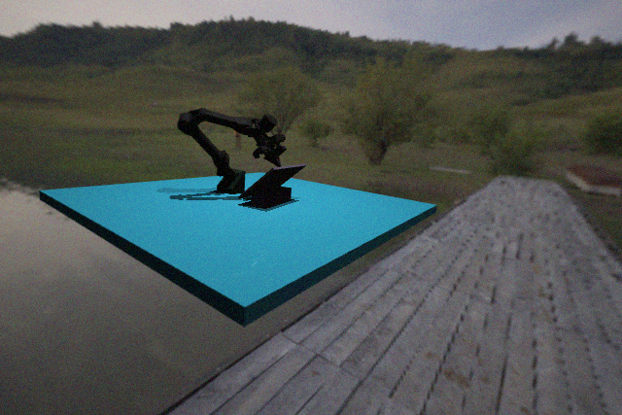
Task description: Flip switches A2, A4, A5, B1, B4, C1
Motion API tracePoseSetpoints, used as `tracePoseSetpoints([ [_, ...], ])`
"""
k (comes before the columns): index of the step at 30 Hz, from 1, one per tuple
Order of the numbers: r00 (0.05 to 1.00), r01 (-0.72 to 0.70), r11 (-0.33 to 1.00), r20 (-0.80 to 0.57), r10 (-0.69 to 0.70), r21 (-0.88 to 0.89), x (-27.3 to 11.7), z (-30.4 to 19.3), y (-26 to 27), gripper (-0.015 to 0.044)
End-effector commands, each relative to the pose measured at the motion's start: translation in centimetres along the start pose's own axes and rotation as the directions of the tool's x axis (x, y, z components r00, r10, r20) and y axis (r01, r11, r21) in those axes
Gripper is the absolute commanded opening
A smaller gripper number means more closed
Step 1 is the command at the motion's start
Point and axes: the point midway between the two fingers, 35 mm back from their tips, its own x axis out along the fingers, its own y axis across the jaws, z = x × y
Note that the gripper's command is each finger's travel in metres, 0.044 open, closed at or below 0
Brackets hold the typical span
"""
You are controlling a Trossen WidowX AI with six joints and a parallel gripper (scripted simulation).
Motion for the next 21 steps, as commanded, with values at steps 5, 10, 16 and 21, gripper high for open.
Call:
tracePoseSetpoints([
  [5, 1.0, -0.003, 1.0, -0.01, 0.003, -0.016, 1.2, -0.5, 0.2, 0.0],
  [10, 1.0, -0.003, 1.0, -0.01, 0.003, -0.016, 1.6, -0.5, 0.2, 0.0],
  [16, 1.0, -0.003, 1.0, -0.01, 0.003, -0.016, 1.6, -0.5, 0.2, 0.0],
  [21, 1.0, -0.003, 1.0, -0.01, 0.003, -0.016, 1.6, -0.5, 0.2, 0.0],
])
